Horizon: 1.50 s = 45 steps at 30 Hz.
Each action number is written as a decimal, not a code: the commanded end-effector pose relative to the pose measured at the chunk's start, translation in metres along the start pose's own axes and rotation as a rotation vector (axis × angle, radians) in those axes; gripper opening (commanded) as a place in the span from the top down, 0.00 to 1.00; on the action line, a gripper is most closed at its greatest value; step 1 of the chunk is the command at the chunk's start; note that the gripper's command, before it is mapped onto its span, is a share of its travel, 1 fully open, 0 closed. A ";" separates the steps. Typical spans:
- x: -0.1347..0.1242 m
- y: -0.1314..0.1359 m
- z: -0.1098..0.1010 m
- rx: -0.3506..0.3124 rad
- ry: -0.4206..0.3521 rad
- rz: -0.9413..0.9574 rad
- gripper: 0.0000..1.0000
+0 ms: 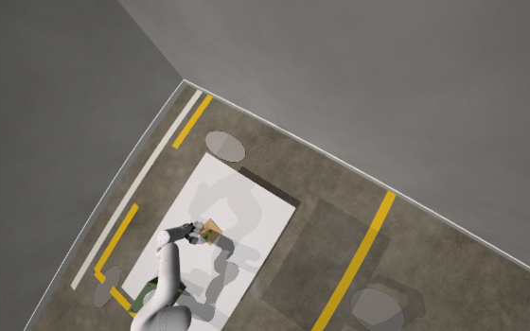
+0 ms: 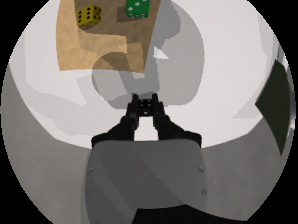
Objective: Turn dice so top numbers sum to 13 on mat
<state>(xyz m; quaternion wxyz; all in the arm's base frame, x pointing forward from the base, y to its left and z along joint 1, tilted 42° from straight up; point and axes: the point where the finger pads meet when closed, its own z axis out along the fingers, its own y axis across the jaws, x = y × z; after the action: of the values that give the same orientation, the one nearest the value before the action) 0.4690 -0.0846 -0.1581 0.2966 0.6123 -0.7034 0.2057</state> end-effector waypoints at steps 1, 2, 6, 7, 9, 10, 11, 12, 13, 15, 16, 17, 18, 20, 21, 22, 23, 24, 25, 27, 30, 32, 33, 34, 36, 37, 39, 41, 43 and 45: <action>0.000 -0.001 -0.013 0.002 -0.001 0.001 0.85; 0.000 -0.001 -0.019 0.002 -0.001 0.001 0.85; 0.000 -0.001 -0.048 0.002 -0.001 0.001 0.85; 0.000 -0.001 -0.048 0.002 -0.001 0.001 0.85; 0.000 -0.001 -0.056 0.002 -0.001 0.001 0.85; 0.000 -0.001 -0.063 0.002 -0.001 0.001 0.85; 0.000 -0.001 -0.070 0.002 -0.001 0.001 0.85; 0.000 -0.001 -0.077 0.002 -0.001 0.001 0.85; 0.000 -0.001 -0.083 0.002 -0.001 0.001 0.85; 0.000 -0.001 -0.092 0.002 -0.001 0.001 0.85; 0.000 -0.001 -0.095 0.002 -0.001 0.001 0.85; 0.000 -0.001 -0.097 0.002 -0.001 0.001 0.85; 0.000 -0.001 -0.098 0.002 -0.001 0.001 0.85; 0.000 -0.001 -0.098 0.002 -0.001 0.001 0.85; 0.000 -0.001 -0.098 0.002 -0.001 0.001 0.85; 0.000 -0.001 -0.098 0.002 -0.001 0.001 0.85; 0.000 -0.001 -0.098 0.002 -0.001 0.001 0.85; 0.000 -0.001 -0.098 0.002 -0.001 0.001 0.85; 0.000 -0.001 -0.098 0.002 -0.001 0.001 0.85; 0.000 -0.001 -0.098 0.002 -0.001 0.001 0.85; 0.000 -0.001 -0.098 0.002 -0.001 -0.001 0.85; 0.000 -0.001 -0.098 0.002 -0.001 -0.015 0.85; 0.000 -0.001 -0.098 0.002 -0.001 -0.029 0.85; 0.000 -0.001 -0.098 0.002 -0.001 -0.049 0.85; -0.001 -0.002 -0.098 0.002 -0.001 -0.107 0.85; -0.001 -0.002 -0.097 0.002 -0.001 -0.146 0.85; -0.001 -0.002 -0.097 0.002 0.000 -0.244 0.85; -0.002 -0.002 -0.097 0.002 0.000 -0.273 0.85; -0.002 -0.003 -0.097 0.002 0.000 -0.301 0.85; -0.002 -0.003 -0.096 0.002 0.000 -0.418 0.85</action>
<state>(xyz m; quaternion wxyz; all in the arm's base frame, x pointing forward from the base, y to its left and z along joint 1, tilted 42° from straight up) 0.4866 -0.0213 -0.0883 0.3191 0.7026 -0.6132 0.1686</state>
